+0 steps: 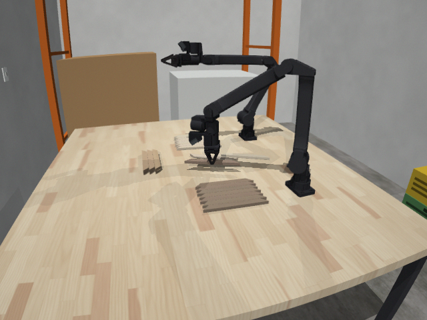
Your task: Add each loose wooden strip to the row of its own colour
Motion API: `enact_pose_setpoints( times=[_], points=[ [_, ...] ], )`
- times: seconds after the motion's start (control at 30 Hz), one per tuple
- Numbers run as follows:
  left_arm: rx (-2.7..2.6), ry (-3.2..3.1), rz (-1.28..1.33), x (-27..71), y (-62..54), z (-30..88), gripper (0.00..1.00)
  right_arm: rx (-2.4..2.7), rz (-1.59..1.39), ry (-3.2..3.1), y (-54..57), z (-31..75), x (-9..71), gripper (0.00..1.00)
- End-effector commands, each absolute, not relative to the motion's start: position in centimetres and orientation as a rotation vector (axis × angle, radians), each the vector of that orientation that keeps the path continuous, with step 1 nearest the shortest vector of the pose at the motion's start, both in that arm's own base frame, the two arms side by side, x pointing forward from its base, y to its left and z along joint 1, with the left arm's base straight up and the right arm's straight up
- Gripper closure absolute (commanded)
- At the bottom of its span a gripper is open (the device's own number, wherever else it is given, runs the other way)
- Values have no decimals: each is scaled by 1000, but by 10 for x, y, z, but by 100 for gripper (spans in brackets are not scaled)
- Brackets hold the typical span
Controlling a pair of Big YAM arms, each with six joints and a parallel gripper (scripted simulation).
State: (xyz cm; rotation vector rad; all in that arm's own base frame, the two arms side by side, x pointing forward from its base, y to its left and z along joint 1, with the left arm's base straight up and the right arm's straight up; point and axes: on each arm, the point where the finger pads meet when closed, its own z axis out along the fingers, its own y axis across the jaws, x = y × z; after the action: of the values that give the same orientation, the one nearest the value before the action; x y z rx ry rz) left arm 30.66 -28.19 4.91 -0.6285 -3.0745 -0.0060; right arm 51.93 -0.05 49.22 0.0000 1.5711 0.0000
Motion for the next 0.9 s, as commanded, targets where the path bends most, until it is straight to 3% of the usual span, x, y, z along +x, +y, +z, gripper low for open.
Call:
enact_pose_setpoints(
  times=[0.0,0.87],
  points=[
    [-404,-3147,16,317,-249,55,100,23,-3,1538,-8,517,523,0],
    [-94,-3153,-6,307,-180,46,100,23,-2,1539,-8,516,523,0]
  ],
)
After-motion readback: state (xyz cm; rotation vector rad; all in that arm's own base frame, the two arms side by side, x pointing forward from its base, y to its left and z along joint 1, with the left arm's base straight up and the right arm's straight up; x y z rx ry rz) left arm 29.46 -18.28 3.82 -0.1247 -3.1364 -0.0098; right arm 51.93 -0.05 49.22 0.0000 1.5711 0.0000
